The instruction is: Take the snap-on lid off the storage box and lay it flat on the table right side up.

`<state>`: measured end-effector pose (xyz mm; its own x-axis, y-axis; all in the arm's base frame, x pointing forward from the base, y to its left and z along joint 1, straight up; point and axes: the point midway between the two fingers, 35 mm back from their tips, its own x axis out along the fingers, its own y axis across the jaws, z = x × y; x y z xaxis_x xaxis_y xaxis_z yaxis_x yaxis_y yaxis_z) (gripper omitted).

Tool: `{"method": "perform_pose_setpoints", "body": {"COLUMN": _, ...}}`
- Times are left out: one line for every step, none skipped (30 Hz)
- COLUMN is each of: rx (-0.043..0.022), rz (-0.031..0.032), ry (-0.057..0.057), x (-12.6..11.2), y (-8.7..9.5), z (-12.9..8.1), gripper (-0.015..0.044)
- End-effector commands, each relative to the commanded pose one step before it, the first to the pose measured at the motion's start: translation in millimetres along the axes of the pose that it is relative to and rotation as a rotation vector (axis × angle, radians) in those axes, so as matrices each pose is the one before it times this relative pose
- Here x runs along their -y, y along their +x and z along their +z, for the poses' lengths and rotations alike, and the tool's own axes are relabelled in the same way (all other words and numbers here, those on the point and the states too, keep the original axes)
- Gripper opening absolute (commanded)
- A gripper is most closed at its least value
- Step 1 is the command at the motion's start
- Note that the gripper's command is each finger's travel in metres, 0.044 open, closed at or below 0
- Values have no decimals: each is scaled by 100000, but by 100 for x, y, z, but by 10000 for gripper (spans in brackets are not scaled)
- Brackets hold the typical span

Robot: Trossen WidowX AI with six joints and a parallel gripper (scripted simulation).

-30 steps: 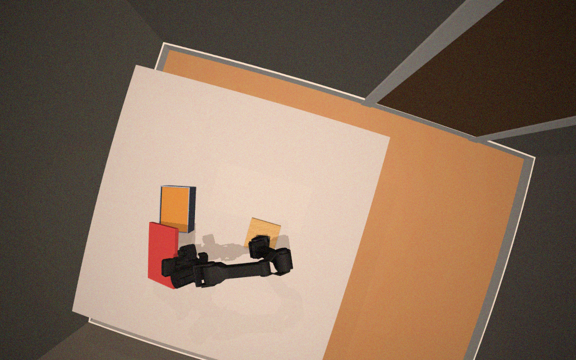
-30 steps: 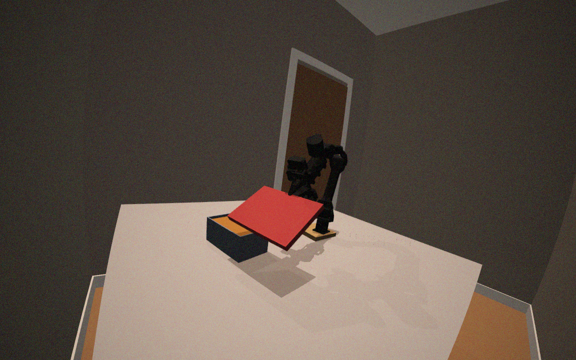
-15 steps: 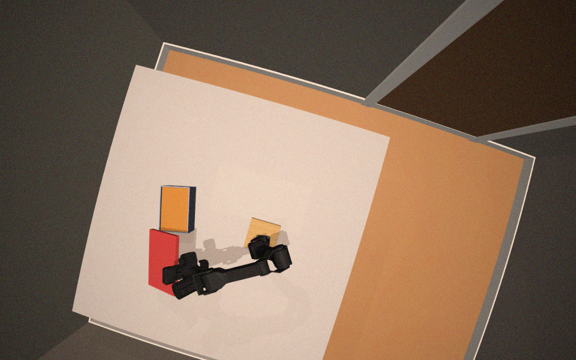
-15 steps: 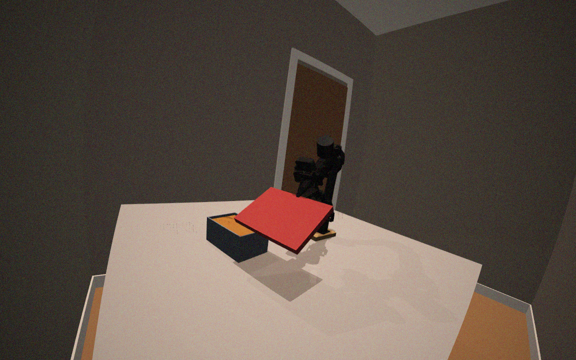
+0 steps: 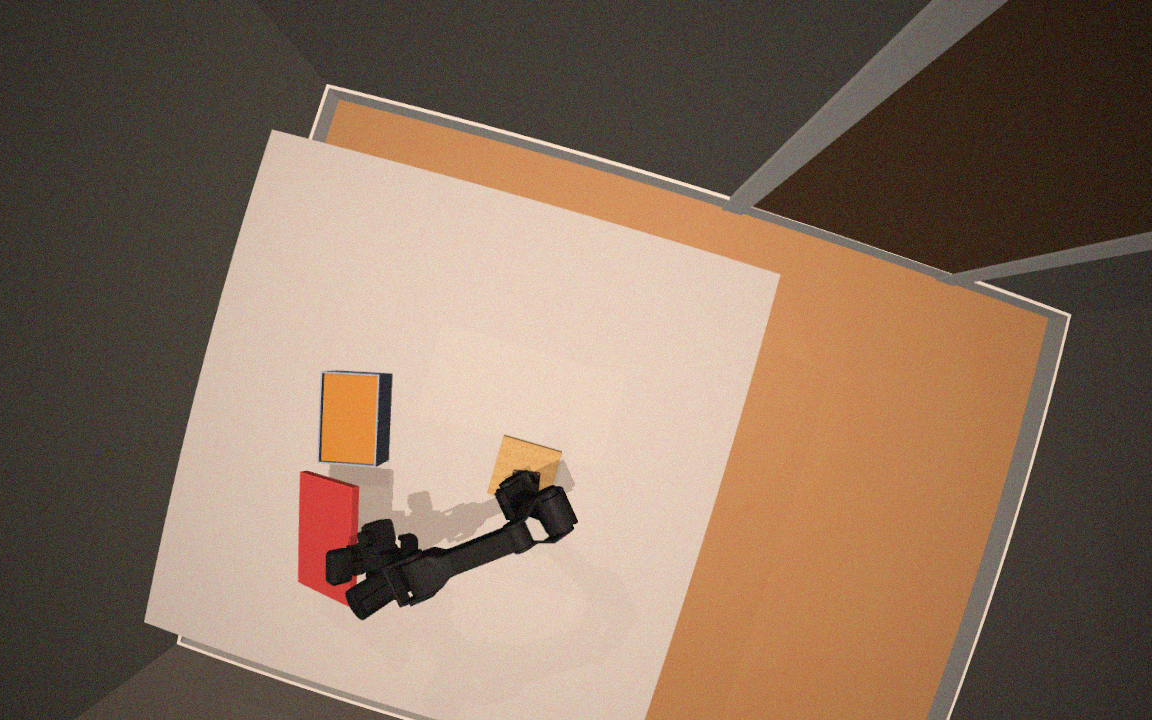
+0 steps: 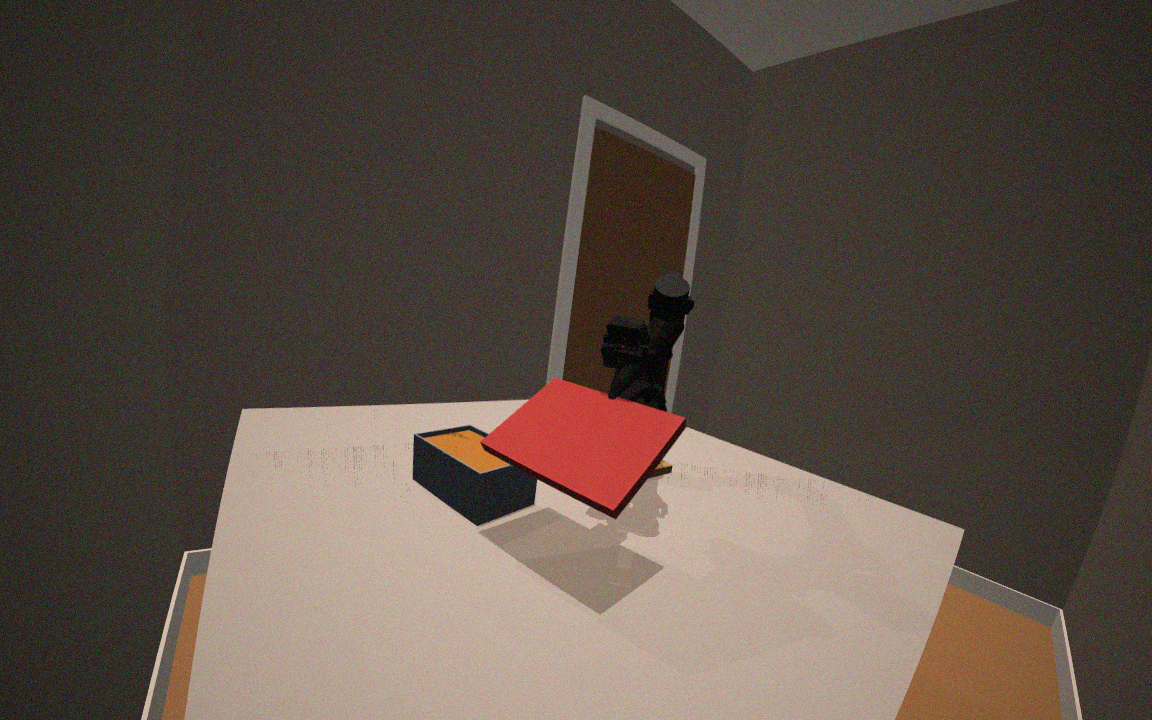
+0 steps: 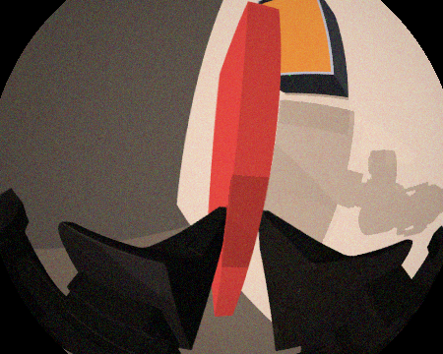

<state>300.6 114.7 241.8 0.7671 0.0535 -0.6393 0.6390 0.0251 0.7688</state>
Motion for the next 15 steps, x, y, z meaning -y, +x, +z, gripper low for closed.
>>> {"method": "perform_pose_setpoints", "body": {"rx": 320, "rz": 1035, "ry": 627, "x": -404, "y": -123, "z": -762, "gripper": 0}}
{"method": "perform_pose_setpoints", "body": {"rx": -12, "rz": -3, "ry": 14, "x": 9, "y": -11, "z": -199, "gripper": 0}}
{"method": "perform_pose_setpoints", "body": {"rx": -12, "rz": -3, "ry": 14, "x": 9, "y": -11, "z": -199, "gripper": 0}}
{"method": "perform_pose_setpoints", "body": {"rx": -12, "rz": -3, "ry": 14, "x": 9, "y": -11, "z": -199, "gripper": 0}}
{"method": "perform_pose_setpoints", "body": {"rx": -12, "rz": -3, "ry": 14, "x": 9, "y": -11, "z": -199, "gripper": 0}}
{"method": "perform_pose_setpoints", "body": {"rx": -12, "rz": -3, "ry": 14, "x": 9, "y": -11, "z": -199, "gripper": 0}}
{"method": "perform_pose_setpoints", "body": {"rx": -12, "rz": -3, "ry": 14, "x": 9, "y": -11, "z": -199, "gripper": 0}}
{"method": "perform_pose_setpoints", "body": {"rx": -12, "rz": -3, "ry": 14, "x": 9, "y": -11, "z": -199, "gripper": 0}}
{"method": "perform_pose_setpoints", "body": {"rx": -11, "rz": -3, "ry": 14, "x": 9, "y": -11, "z": -199, "gripper": 0}}
{"method": "perform_pose_setpoints", "body": {"rx": -11, "rz": -3, "ry": 14, "x": 9, "y": -11, "z": -199, "gripper": 0}}
{"method": "perform_pose_setpoints", "body": {"rx": -11, "rz": -3, "ry": 14, "x": 9, "y": -11, "z": -199, "gripper": 0}}
{"method": "perform_pose_setpoints", "body": {"rx": -11, "rz": -3, "ry": 14, "x": 9, "y": -11, "z": -199, "gripper": 0}}
{"method": "perform_pose_setpoints", "body": {"rx": -11, "rz": -3, "ry": 14, "x": 9, "y": -11, "z": -199, "gripper": 0}}
{"method": "perform_pose_setpoints", "body": {"rx": -11, "rz": -3, "ry": 14, "x": 9, "y": -11, "z": -199, "gripper": 0}}
{"method": "perform_pose_setpoints", "body": {"rx": -11, "rz": -3, "ry": 14, "x": 9, "y": -11, "z": -199, "gripper": 0}}
